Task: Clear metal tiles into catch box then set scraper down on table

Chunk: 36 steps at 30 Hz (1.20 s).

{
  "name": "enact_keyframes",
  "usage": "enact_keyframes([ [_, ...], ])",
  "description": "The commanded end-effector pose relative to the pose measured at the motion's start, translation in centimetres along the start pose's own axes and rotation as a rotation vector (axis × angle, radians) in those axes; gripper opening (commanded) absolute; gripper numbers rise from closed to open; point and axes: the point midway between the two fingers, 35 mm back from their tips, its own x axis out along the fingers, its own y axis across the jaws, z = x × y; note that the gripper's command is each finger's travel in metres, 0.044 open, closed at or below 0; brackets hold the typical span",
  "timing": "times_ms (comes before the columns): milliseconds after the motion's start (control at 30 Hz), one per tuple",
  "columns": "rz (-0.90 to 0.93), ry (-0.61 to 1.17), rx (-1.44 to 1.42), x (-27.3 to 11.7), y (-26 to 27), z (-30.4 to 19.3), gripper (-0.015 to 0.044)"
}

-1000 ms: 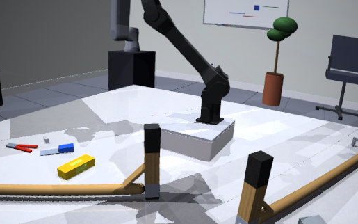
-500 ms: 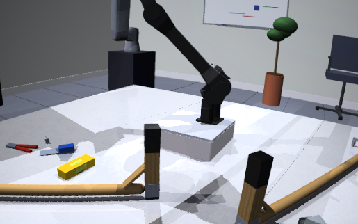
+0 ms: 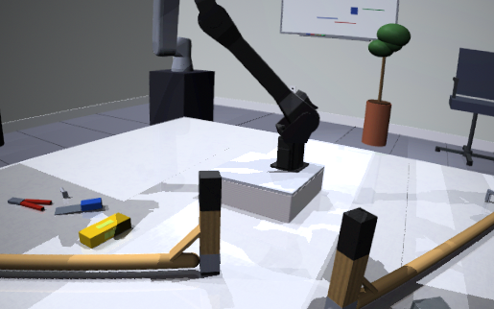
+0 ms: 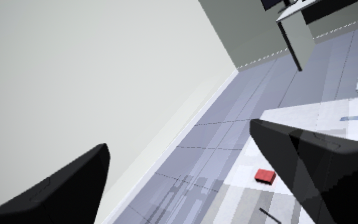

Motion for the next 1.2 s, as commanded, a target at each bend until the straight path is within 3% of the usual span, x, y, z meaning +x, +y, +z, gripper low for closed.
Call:
enact_keyframes([
  [0,0.002,0.000,-0.002,0.0,0.1,0.0,0.0440],
  [700,0.002,0.000,-0.002,0.0,0.1,0.0,0.0440],
  [1167,-0.053,-0.012,-0.148,0.3,1.7,-1.0,0.0072],
])
